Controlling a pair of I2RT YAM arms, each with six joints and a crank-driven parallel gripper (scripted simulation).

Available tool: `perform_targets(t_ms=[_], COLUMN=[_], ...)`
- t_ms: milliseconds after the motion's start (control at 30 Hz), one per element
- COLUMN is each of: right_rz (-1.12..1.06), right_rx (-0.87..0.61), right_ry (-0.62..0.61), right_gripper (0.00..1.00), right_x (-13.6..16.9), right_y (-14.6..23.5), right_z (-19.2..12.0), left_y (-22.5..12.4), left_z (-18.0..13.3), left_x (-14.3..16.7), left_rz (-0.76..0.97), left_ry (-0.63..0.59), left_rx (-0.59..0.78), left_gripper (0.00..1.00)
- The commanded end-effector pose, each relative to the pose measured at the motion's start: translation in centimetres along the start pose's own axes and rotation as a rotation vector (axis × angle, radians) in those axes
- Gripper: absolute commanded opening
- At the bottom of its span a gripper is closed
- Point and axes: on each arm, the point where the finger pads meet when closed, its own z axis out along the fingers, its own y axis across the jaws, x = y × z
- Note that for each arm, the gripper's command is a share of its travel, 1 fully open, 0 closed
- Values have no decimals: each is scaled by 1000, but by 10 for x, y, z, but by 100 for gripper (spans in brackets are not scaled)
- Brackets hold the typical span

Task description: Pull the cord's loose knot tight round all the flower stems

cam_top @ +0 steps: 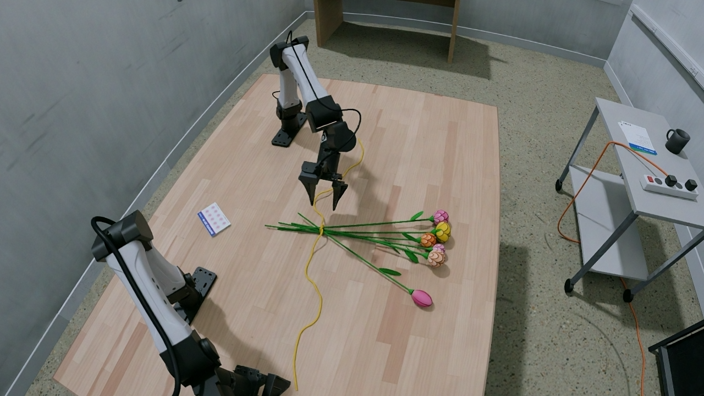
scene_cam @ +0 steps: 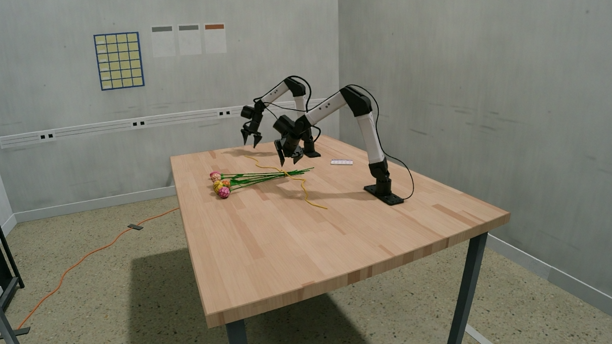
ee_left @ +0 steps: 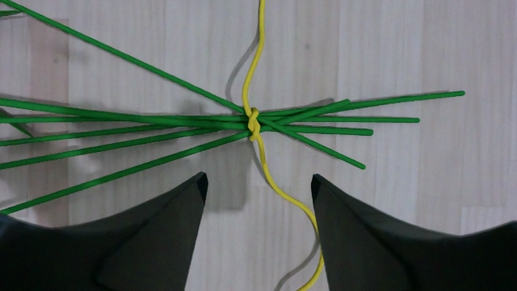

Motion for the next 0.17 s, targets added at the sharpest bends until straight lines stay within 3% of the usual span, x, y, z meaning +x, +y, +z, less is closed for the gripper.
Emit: perform_targets(t_ms=[0,133], right_rz=[-11,-11], right_rx=[-5,-5], right_ry=[3,3], right_gripper=[69,69], right_x=[1,1], right_y=[3,3], right_z=[-3,-3], left_y=[9,9], left_z=[-7,-7], left_x=[-26,-26], left_rz=[35,35], left_ry=[-59,-59], left_rx=[-30,-30], left_gripper=[69,69])
